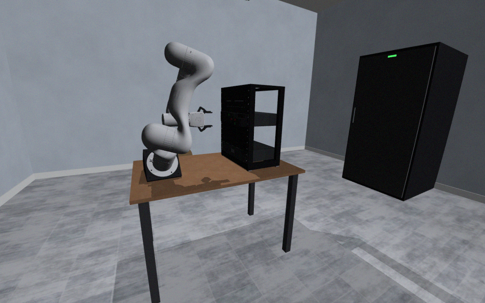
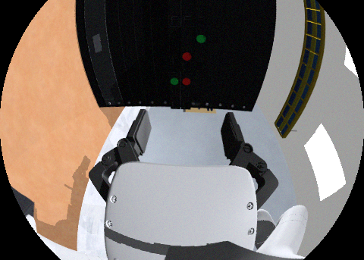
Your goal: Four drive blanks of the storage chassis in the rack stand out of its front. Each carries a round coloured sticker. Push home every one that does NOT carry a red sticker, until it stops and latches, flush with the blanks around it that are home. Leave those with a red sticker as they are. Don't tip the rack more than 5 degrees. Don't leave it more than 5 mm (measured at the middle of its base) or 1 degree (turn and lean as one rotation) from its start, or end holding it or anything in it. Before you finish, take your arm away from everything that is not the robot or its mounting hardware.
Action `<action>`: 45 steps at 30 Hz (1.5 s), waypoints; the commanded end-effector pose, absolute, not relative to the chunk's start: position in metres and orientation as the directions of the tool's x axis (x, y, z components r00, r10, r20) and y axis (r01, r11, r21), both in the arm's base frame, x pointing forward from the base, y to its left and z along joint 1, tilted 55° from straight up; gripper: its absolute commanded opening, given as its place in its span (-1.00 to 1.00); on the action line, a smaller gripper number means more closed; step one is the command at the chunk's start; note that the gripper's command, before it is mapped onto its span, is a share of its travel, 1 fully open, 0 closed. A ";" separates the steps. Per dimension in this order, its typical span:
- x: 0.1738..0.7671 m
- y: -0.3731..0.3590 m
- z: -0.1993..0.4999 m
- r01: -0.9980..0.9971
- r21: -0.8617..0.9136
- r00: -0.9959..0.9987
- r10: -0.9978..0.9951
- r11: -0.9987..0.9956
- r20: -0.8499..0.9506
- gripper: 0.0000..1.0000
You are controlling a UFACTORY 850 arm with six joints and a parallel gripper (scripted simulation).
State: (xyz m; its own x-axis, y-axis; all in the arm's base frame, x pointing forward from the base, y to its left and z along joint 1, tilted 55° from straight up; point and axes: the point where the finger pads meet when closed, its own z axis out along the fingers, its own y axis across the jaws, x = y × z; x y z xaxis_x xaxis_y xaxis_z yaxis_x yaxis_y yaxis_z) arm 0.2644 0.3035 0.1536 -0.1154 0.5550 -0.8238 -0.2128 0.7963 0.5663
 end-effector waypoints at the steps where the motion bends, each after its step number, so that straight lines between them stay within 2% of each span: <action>1: 0.283 0.315 0.151 -0.214 0.567 -0.117 0.555 0.795 -0.823 1.00; 21: 0.365 0.362 0.140 -0.214 0.567 -0.117 0.556 0.795 -0.823 1.00; 45: 0.371 0.366 0.139 -0.214 0.567 -0.117 0.556 0.795 -0.823 1.00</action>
